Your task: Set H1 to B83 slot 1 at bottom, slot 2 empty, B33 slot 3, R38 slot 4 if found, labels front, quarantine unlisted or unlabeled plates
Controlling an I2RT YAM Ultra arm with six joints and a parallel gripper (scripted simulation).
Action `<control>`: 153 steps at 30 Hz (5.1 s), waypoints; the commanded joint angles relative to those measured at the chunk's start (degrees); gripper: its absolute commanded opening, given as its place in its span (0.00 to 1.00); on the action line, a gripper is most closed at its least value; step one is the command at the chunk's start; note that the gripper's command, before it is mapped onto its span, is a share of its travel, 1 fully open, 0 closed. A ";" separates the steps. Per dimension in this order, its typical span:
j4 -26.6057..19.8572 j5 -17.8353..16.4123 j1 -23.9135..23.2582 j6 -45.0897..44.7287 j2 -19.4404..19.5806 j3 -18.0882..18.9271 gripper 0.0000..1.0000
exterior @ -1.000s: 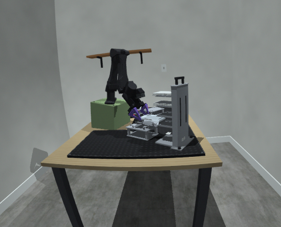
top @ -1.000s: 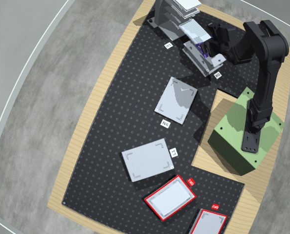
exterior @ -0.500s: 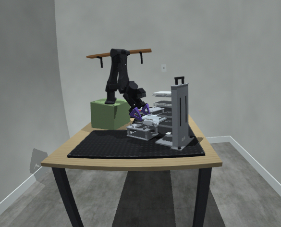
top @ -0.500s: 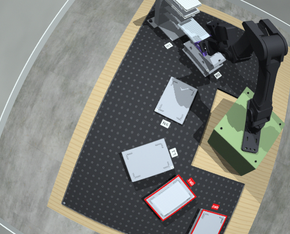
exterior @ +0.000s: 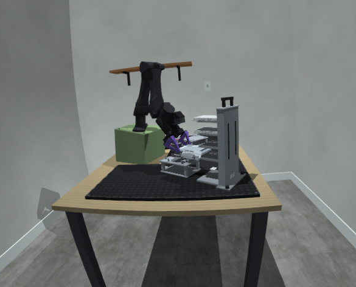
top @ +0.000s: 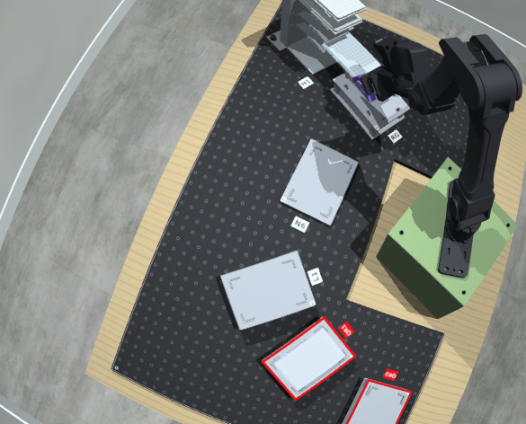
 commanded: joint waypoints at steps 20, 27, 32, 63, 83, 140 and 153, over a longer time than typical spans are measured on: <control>-0.60 0.63 1.27 0.80 2.11 4.10 0.86; -0.99 0.84 1.57 0.99 2.65 5.15 0.86; -1.10 1.10 1.60 1.13 3.27 5.91 0.86; -2.10 1.83 2.65 1.80 5.70 10.05 0.86; -2.25 1.91 2.54 1.73 6.08 10.19 0.86; -3.58 3.21 4.13 2.65 12.04 17.28 0.86; -2.84 2.89 3.79 2.54 11.14 16.07 0.86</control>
